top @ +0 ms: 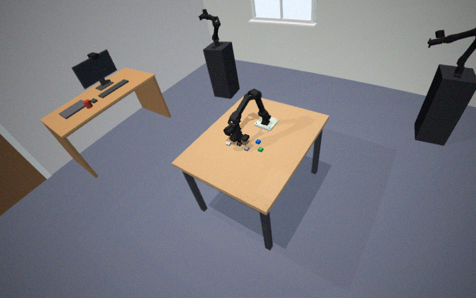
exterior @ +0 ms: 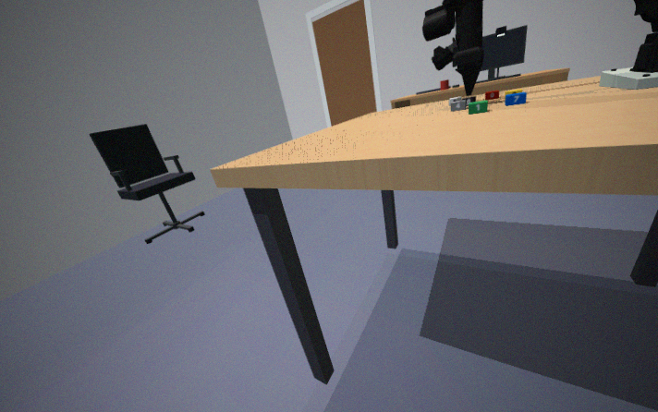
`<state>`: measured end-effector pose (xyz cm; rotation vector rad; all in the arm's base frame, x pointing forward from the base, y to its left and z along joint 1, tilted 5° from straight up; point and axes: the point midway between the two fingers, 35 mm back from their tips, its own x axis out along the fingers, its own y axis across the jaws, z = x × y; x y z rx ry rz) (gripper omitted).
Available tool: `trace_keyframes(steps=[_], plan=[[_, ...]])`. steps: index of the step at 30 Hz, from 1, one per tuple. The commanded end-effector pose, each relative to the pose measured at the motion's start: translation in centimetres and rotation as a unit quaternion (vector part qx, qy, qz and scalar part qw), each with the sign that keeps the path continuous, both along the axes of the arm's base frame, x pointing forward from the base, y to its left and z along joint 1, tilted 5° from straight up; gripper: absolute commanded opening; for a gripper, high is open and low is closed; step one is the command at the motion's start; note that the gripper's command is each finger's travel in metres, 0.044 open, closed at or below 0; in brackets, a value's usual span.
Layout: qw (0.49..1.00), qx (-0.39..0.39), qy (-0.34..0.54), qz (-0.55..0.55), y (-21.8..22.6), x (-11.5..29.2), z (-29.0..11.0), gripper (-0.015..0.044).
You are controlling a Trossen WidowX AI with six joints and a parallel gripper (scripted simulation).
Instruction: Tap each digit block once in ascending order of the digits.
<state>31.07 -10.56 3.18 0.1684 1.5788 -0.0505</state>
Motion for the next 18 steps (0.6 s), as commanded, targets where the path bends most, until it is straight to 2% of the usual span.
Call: trace_keyframes(steps=[1, 6, 12, 18], plan=[[1.000, -0.002, -0.007, -0.001, -0.2, 0.2, 1.9, 0.0020], [1.000, -0.003, -0.008, -0.001, -0.3, 0.4, 2.8, 0.0020], [1.000, -0.003, -0.007, -0.001, -0.8, 0.2, 9.8, 0.0020], [1.000, -0.002, -0.007, -0.001, 0.4, -0.1, 10.2, 0.0020]])
